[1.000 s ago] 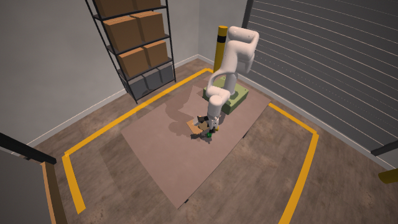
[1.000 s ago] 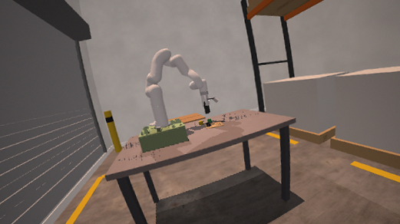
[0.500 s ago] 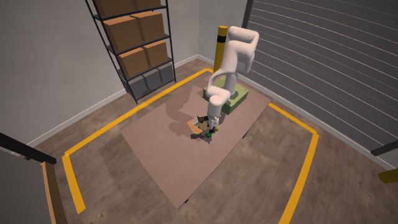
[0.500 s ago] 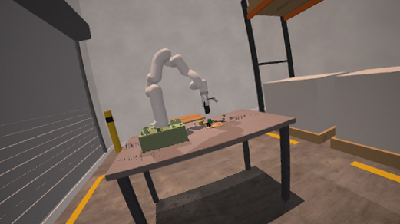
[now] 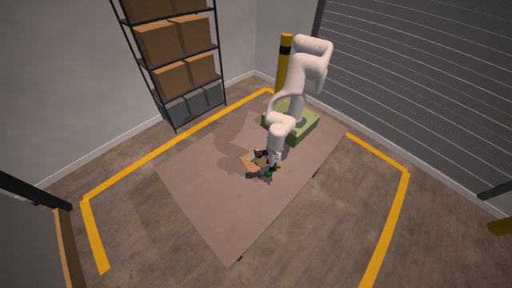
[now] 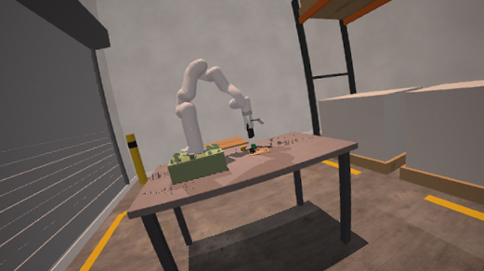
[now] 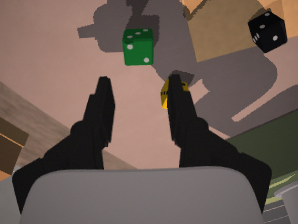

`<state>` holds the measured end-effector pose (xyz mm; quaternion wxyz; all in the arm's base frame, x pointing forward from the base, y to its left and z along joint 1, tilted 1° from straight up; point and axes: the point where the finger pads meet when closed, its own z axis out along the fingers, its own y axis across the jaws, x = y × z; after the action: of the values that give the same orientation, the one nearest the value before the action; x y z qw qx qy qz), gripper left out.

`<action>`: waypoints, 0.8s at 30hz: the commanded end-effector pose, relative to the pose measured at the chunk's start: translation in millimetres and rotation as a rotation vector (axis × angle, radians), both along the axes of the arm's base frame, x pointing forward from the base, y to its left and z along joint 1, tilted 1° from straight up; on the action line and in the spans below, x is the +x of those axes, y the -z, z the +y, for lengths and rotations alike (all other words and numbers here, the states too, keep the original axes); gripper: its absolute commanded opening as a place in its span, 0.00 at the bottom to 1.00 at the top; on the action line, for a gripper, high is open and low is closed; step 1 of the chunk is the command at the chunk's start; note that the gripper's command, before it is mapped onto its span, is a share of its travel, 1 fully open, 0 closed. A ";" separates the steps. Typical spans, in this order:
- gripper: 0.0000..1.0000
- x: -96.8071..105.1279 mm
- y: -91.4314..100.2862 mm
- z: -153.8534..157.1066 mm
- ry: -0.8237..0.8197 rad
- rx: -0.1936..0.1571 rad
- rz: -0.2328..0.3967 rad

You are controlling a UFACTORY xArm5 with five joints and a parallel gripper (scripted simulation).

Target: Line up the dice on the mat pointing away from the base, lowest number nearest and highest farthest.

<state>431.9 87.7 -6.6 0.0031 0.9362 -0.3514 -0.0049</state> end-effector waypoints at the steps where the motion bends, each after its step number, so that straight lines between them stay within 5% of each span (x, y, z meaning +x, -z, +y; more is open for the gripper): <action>1: 0.47 1.3 1.5 0.2 0.000 0.001 -0.003; 24: 0.47 1.3 30.7 0.3 0.000 0.001 -0.003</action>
<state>432.0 87.8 -33.4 0.0030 0.9362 -0.3514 -0.0048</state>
